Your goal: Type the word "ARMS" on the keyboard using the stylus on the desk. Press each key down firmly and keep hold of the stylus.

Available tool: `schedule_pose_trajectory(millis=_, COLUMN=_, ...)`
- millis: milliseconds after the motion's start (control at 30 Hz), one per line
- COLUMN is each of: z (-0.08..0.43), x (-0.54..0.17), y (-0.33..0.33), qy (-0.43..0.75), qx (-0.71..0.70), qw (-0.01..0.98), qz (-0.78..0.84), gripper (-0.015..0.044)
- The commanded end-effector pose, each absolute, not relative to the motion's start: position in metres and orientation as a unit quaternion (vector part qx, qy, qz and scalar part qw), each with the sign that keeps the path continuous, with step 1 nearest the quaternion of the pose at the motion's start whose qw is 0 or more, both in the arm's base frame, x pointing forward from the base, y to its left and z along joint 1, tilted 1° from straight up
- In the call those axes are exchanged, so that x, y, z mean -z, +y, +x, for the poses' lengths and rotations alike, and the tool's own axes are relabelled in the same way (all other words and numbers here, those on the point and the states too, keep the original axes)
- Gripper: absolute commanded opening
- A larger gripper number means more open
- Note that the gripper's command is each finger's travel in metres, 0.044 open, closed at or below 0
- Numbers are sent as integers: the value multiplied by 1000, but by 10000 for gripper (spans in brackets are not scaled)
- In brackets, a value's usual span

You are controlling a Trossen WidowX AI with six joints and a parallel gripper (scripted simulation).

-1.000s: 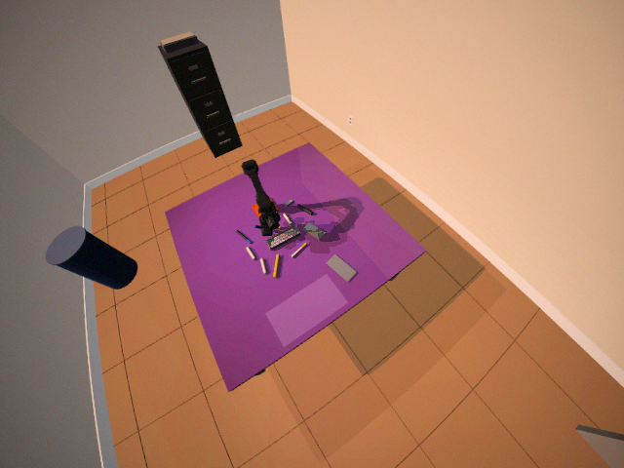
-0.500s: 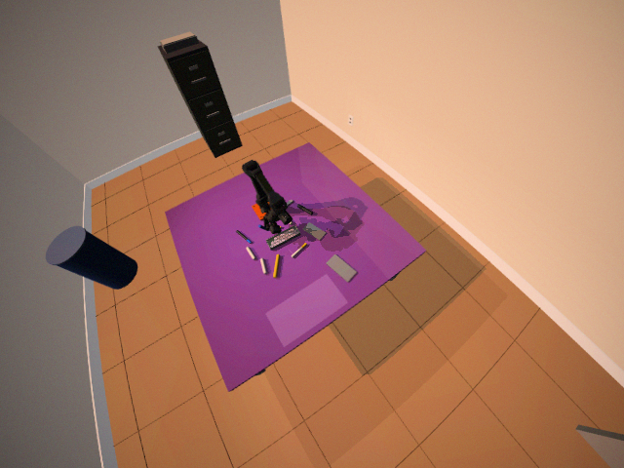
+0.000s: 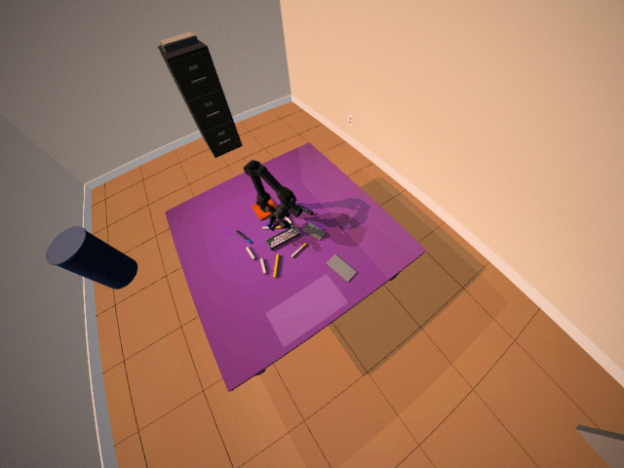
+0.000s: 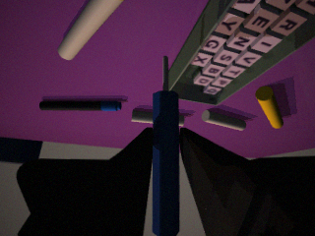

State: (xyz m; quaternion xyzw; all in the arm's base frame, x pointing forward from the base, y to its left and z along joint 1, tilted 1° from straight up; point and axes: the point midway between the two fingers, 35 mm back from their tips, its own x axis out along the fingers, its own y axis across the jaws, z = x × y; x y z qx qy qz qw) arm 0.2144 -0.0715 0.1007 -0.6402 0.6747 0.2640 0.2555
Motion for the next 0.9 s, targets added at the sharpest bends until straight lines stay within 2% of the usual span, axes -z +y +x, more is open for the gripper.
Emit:
schedule_pose_trajectory(millis=0, z=224, x=-108, y=-60, qy=654, qx=-245, qw=228, qz=-679, gripper=0)
schedule_pose_trajectory(millis=600, z=247, x=-129, y=-20, qy=578, qx=-195, qw=162, qz=-776, gripper=0)
schedule_pose_trajectory(millis=867, z=248, x=-98, y=-19, qy=578, qx=-195, qw=162, qz=-776, gripper=0)
